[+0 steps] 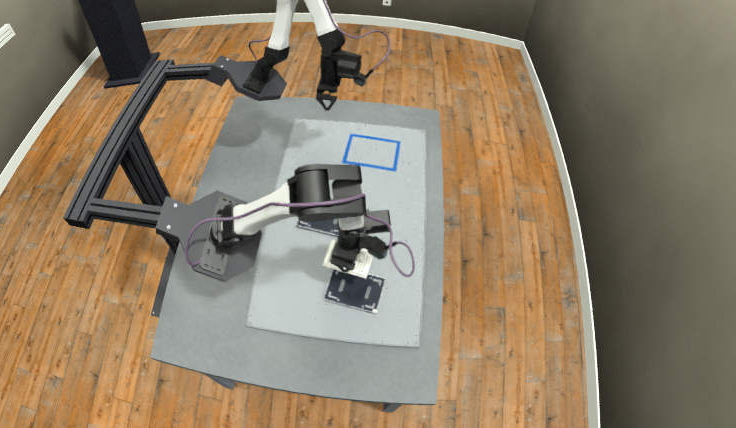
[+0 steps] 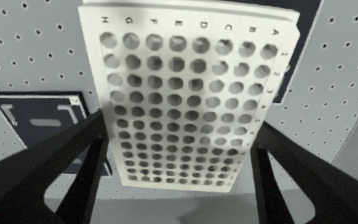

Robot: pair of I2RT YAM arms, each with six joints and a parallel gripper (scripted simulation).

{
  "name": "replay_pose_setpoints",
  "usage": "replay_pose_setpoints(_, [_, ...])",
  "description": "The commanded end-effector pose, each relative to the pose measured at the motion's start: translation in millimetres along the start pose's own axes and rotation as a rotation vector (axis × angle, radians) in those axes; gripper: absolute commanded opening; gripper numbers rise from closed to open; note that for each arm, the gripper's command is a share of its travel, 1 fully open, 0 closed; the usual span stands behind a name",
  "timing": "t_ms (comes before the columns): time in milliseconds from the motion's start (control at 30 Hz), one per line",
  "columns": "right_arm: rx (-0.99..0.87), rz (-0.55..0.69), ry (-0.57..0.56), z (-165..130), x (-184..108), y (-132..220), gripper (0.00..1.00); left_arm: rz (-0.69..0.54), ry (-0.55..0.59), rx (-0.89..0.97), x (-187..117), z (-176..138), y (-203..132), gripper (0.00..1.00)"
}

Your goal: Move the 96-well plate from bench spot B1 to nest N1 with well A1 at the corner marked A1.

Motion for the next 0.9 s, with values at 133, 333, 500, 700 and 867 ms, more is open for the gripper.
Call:
replay_pose_setpoints(133, [-0.036,-0.006,0.039,4.9,5.4,-15.6,0.00,-0.001,-0.002,0.002,-1.2,1.0,0.8,1.00])
replay_pose_setpoints(333, [-0.020,0.019,-0.005,35.8,-6.3,-24.4,0.00,-0.001,-0.002,0.002,-1.2,1.0,0.8,1.00])
replay_pose_setpoints(500, [-0.023,0.014,0.001,45.7,-3.8,-36.3,0.00,-0.001,-0.002,0.002,-1.2,1.0,0.8,1.00])
replay_pose_setpoints(700, [-0.039,-0.009,0.052,34.2,8.5,-48.6,0.00,-0.001,-0.002,0.002,-1.2,1.0,0.8,1.00])
replay_pose_setpoints(867, [-0.058,0.003,0.048,31.2,6.2,-39.9,0.00,-0.001,-0.002,0.002,-1.2,1.0,0.8,1.00])
Point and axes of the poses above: on each arm, the point where the finger pads meet when closed, its own x axis out along the fingers, its own y axis across the jaws, z = x × y, the point moved 2 cm from there along -x, back along the fingers, and after that the axes turned 10 degrees about x, right-handed, at the moved point
